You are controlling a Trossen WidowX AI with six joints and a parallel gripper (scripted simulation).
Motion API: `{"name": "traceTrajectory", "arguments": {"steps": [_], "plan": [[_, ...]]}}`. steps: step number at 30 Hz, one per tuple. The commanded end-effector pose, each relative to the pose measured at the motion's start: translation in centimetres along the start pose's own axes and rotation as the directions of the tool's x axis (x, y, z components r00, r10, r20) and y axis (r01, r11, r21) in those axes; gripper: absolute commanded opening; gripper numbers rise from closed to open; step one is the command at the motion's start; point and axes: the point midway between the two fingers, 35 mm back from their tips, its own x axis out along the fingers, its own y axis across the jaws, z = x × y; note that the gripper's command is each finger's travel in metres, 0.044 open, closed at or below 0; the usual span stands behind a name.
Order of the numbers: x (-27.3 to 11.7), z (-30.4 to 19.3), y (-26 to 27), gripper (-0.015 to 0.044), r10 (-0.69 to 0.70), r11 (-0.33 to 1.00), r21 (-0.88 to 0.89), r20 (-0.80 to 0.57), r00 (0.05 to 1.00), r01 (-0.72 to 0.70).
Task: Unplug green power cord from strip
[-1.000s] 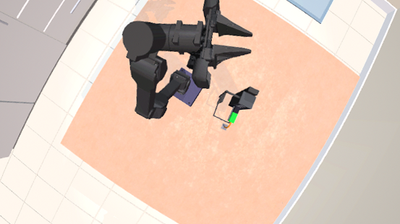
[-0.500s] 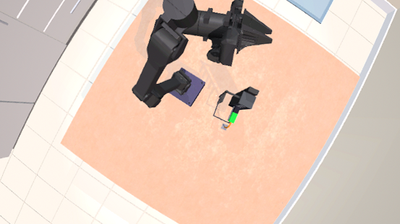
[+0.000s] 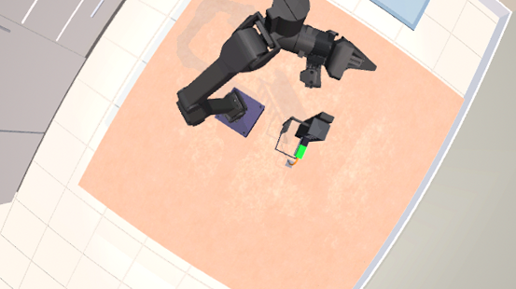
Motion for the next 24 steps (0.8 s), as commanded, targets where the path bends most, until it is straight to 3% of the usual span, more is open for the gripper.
{"name": "traceTrajectory", "arguments": {"steps": [1,13,24], "plan": [[2.2,1.2,-1.6,0.016,-0.032,0.993,-0.113,0.057,0.998,0.038],[8.3,7.9,-5.5,0.016,-0.135,0.9,-0.372,0.258,0.957,0.227],[12.2,17.9,-8.8,0.016,-0.244,0.759,-0.444,0.485,0.84,0.477]]}}
